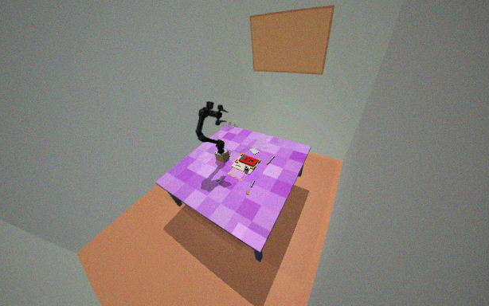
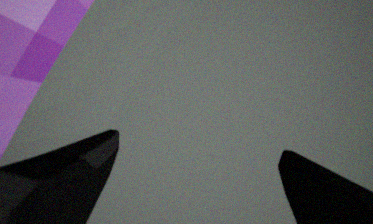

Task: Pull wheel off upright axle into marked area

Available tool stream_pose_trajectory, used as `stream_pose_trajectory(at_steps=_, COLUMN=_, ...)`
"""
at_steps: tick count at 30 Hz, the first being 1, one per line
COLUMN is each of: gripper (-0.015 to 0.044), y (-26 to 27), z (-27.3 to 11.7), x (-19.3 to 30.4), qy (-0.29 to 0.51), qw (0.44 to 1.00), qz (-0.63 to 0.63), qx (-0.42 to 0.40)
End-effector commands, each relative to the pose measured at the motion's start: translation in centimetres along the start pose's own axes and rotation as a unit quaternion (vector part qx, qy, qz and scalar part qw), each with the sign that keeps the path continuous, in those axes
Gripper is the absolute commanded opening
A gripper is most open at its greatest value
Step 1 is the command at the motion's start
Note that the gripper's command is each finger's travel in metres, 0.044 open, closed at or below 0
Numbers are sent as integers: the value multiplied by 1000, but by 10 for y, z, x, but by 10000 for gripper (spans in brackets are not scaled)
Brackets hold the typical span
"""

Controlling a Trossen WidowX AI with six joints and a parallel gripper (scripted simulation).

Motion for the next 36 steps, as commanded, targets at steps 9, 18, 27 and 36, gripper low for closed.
stream_pose_trajectory(at_steps=9, gripper=300, y=12, z=58, x=-66, qy=81, qw=965, qz=232, qx=-89)
stream_pose_trajectory(at_steps=18, gripper=300, y=60, z=153, x=-81, qy=240, qw=814, qz=511, qx=-140)
stream_pose_trajectory(at_steps=27, gripper=300, y=137, z=239, x=-46, qy=397, qw=560, qz=713, qx=-142)
stream_pose_trajectory(at_steps=36, gripper=300, y=229, z=287, x=11, qy=534, qw=201, qz=820, qx=-50)
Point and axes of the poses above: the point midway between the two fingers, 35 mm back from their tips, its own z axis out along the fingers, its own y axis across the jaws, x = y × z, the point moved 2 cm from there along -z, back along the fingers, and after that the axes turned 15 degrees about z, right-handed, at the moved point
